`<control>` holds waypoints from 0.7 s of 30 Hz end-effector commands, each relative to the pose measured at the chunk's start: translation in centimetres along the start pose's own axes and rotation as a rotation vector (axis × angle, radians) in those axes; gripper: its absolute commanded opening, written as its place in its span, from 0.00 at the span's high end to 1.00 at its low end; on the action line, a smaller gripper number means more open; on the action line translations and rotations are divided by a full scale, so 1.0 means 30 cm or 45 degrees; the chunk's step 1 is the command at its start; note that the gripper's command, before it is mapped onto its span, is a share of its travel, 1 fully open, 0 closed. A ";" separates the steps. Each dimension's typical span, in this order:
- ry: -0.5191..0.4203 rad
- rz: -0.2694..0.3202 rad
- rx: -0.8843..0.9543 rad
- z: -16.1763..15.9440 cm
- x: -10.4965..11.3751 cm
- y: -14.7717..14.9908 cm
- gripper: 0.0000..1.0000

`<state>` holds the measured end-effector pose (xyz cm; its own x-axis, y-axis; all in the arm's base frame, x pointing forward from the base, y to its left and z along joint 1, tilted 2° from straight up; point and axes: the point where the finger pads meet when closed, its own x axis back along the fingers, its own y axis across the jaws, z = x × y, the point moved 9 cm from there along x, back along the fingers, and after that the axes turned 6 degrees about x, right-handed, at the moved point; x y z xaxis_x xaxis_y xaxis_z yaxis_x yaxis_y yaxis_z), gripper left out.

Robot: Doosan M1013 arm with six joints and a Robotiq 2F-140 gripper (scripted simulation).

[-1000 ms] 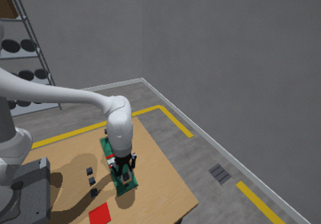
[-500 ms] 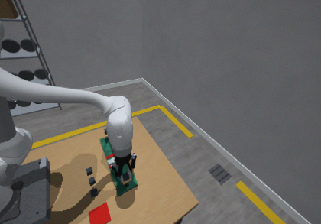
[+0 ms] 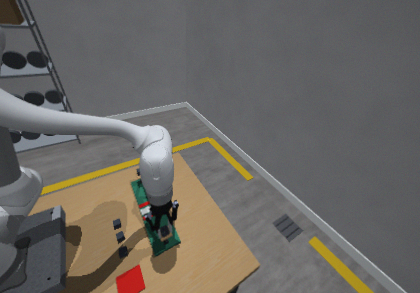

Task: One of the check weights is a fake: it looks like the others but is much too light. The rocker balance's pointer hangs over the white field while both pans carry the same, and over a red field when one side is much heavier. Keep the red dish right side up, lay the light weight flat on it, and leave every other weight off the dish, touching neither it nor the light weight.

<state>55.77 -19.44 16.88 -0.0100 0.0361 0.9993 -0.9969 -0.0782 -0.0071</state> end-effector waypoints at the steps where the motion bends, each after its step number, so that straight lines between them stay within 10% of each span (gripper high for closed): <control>1: 0.000 0.000 0.000 0.000 0.000 0.000 0.65; 21: 0.000 0.000 0.000 0.000 0.000 0.000 0.76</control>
<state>55.77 -19.44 16.88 -0.0100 0.0361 0.9993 -0.9969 -0.0782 -0.0071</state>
